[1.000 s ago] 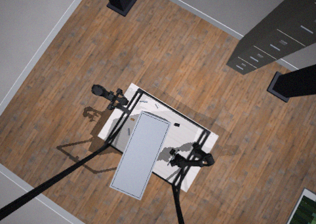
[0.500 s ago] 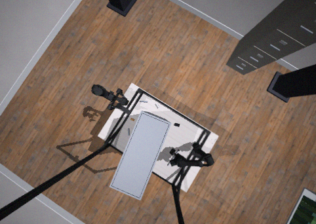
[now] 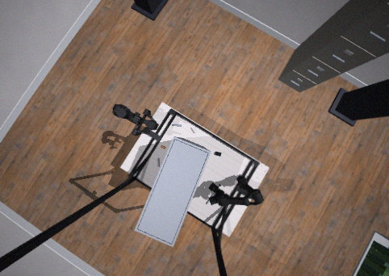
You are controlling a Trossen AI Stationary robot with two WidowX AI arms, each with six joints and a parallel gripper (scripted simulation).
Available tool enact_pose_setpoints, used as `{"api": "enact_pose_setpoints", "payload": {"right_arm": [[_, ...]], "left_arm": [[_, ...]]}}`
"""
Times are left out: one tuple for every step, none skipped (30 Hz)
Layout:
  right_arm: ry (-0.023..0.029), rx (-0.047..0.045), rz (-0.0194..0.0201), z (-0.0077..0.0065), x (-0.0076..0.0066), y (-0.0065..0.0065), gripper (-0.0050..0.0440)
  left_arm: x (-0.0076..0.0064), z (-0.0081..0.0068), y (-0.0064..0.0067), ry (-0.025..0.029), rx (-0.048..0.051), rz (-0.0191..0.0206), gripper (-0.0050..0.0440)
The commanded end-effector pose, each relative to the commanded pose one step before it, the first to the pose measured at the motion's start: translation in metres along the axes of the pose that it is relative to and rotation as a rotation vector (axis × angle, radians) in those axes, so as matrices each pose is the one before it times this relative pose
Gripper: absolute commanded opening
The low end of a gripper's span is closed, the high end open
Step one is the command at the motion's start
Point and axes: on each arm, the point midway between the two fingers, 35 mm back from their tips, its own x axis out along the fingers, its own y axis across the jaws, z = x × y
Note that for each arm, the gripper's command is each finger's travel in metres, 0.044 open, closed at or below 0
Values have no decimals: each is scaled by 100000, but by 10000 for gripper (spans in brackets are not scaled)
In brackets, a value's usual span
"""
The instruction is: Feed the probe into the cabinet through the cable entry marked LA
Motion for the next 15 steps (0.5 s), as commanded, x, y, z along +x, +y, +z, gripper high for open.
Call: {"api": "enact_pose_setpoints", "payload": {"right_arm": [[-106, 2, -55, 28, -33, -16, 84], [0, 0, 0, 0, 0, 0, 84], [0, 0, 0, 0, 0, 0, 77], [0, 0, 0, 0, 0, 0, 71], [0, 0, 0, 0, 0, 0, 64], [0, 0, 0, 0, 0, 0, 57], [0, 0, 0, 0, 0, 0, 51], [0, 0, 0, 0, 0, 0, 44], [0, 0, 0, 0, 0, 0, 37], [0, 0, 0, 0, 0, 0, 31], [0, 0, 0, 0, 0, 0, 24], [0, 0, 0, 0, 0, 0, 17], [23, -54, 15, -11, -115, 6, 0], [68, -161, 45, -36, -346, 21, 0], [113, -268, 75, -70, -579, 42, 0]], "left_arm": [[19, 19, 69, 110, 280, 416, 440], [0, 0, 0, 0, 0, 0, 440], [0, 0, 0, 0, 0, 0, 440], [0, 0, 0, 0, 0, 0, 440], [0, 0, 0, 0, 0, 0, 440], [0, 0, 0, 0, 0, 0, 440], [0, 0, 0, 0, 0, 0, 440], [0, 0, 0, 0, 0, 0, 440], [0, 0, 0, 0, 0, 0, 440], [0, 0, 0, 0, 0, 0, 440], [0, 0, 0, 0, 0, 0, 440], [0, 0, 0, 0, 0, 0, 440], [0, 0, 0, 0, 0, 0, 440], [0, 0, 0, 0, 0, 0, 440], [0, 0, 0, 0, 0, 0, 440]]}}
